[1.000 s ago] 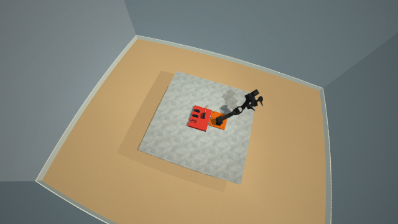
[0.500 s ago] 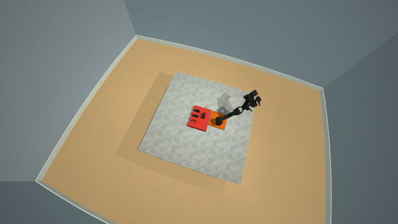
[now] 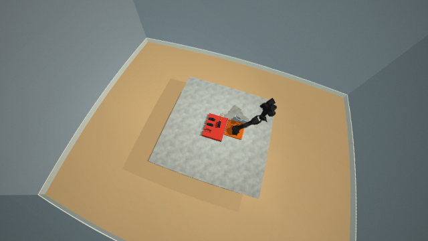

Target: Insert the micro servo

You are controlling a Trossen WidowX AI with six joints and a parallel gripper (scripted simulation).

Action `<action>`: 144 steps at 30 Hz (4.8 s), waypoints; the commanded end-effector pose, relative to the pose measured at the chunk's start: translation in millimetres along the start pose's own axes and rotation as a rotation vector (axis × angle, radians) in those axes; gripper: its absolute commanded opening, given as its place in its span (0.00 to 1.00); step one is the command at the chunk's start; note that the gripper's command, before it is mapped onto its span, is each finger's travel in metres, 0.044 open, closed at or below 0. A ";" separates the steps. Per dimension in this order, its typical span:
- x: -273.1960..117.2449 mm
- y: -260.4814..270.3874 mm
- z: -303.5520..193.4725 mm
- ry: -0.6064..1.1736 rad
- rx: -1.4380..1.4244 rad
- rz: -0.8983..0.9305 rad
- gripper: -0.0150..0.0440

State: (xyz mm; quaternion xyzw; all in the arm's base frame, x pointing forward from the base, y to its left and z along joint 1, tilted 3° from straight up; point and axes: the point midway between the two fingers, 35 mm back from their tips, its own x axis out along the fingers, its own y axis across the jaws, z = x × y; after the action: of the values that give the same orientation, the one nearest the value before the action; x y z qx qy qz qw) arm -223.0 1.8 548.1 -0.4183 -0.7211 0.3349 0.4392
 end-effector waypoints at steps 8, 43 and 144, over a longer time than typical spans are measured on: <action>13.2 10.9 -29.4 0.099 0.110 0.017 1.00; 35.9 61.7 -128.7 0.419 0.539 0.059 1.00; -214.2 415.9 -298.1 2.678 1.980 -1.628 1.00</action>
State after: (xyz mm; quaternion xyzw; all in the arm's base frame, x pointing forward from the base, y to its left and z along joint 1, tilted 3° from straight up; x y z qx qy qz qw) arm 235.8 29.2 248.1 -0.3992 -0.4926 0.1553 -0.7575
